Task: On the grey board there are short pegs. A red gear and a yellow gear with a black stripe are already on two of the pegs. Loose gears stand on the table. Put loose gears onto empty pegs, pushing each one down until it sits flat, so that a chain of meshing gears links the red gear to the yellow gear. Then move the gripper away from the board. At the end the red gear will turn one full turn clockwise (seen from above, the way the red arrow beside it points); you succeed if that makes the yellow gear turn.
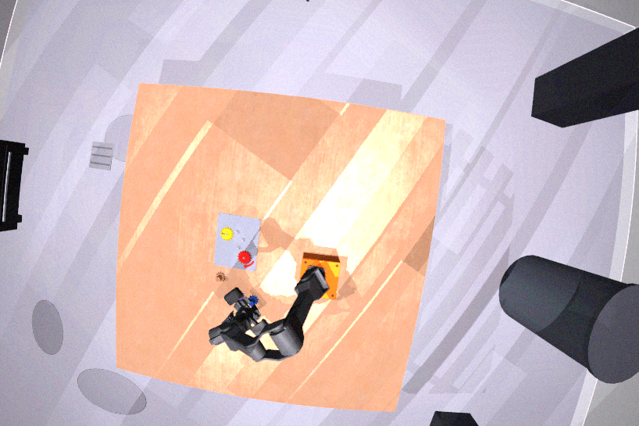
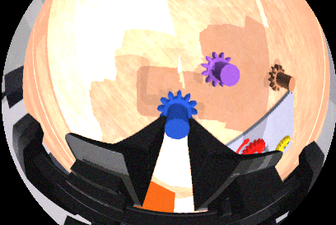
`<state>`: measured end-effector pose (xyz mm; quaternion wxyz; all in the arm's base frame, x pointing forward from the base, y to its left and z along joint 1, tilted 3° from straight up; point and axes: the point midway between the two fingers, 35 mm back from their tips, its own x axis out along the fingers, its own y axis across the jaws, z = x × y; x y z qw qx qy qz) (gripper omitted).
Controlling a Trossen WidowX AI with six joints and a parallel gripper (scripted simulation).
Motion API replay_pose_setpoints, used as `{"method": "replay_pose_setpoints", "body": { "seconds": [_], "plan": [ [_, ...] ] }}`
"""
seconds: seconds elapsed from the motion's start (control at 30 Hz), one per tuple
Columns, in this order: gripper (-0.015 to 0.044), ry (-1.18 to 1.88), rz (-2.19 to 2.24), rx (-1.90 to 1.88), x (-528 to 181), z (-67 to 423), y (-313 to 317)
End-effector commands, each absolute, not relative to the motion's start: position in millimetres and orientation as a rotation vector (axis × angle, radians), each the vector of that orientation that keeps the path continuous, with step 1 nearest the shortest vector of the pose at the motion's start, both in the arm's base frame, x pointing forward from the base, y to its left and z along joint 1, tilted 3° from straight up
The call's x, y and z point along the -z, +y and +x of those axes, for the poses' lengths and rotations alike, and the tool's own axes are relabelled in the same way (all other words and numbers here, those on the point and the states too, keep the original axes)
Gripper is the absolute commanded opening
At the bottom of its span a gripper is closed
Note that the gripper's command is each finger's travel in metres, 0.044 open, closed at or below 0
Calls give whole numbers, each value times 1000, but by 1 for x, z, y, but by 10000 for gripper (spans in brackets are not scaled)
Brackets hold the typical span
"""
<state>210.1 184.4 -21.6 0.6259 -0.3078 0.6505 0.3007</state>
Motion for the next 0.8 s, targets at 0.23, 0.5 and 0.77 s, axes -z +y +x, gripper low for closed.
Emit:
{"method": "replay_pose_setpoints", "body": {
  "seconds": [0.23, 0.5, 0.77],
  "plan": [
    [0, 1483, -706, -699, -12, 218, 189],
    [0, 1483, -706, -699, -36, 220, 189],
    [0, 1483, -707, -698, -61, 220, 187]
  ]
}}
